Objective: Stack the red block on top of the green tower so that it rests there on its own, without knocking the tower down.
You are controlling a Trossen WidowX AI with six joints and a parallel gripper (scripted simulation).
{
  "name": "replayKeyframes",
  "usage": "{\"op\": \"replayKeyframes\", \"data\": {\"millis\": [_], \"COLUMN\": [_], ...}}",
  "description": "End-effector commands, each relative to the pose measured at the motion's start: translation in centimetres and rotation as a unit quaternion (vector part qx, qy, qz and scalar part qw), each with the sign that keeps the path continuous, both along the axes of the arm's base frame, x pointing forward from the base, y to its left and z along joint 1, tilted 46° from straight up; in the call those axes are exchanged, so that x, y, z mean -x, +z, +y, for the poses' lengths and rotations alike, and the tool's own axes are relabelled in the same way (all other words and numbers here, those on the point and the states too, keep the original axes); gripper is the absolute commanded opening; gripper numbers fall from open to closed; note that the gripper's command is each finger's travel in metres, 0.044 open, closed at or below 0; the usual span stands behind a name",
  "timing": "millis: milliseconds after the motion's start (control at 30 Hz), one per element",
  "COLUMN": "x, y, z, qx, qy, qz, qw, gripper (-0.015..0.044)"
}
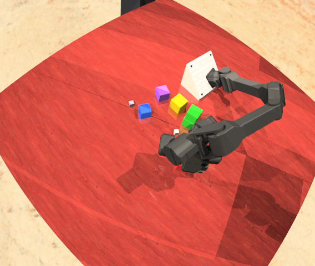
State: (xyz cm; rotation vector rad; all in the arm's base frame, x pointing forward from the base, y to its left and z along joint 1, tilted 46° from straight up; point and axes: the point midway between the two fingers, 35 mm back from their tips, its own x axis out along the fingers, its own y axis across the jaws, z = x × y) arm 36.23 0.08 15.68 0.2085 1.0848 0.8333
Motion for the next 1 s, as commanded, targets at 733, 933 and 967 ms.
{"op": "replayKeyframes", "data": {"millis": [733, 933, 967], "x": [-0.7, -0.7, -0.7], "y": [-3.1, -3.4, -3.4], "z": [3.3, 3.6, 3.6], "qx": [-0.005, -0.005, -0.005], "qy": [0.002, 0.002, 0.002], "qz": [0.005, 0.005, 0.005], "qw": [1.0, 1.0, 1.0], "gripper": [0.044, 0.044, 0.044]}}
